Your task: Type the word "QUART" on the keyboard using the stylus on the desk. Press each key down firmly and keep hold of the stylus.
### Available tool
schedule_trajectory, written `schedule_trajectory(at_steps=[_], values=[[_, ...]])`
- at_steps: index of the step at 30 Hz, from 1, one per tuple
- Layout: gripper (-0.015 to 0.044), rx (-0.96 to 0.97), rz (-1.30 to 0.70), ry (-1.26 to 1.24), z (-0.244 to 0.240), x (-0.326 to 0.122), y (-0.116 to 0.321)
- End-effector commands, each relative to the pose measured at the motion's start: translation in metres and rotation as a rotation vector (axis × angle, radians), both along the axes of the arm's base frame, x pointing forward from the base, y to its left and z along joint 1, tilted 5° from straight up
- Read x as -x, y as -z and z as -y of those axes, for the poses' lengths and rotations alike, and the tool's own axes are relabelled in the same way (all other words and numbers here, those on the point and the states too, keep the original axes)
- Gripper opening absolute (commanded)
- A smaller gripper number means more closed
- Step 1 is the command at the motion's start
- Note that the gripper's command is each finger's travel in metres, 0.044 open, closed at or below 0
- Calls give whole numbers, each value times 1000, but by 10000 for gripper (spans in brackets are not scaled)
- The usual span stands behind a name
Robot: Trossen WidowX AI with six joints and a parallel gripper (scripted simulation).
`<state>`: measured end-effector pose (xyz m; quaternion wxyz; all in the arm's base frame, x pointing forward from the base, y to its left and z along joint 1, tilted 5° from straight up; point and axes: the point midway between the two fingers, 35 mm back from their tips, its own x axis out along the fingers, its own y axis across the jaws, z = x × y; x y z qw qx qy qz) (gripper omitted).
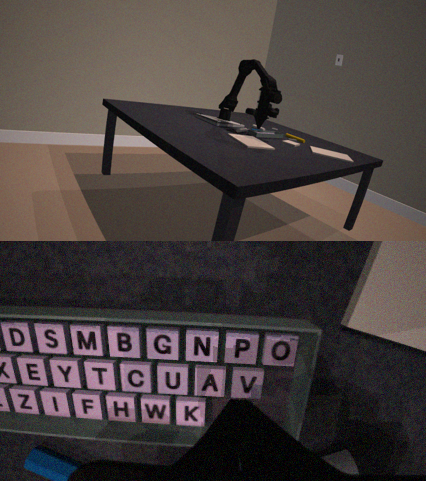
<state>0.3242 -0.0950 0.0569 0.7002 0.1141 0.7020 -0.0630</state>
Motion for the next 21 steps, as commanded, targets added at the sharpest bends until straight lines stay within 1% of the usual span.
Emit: schedule_trajectory(at_steps=[1, 5, 10, 21], values=[[0, 0, 0, -18, 0, 0, 1], [0, 0, 0, -18, -2, 1, 0], [0, -3, -1, -18, -35, 24, -1], [0, -3, -1, -18, -38, 25, -2]])
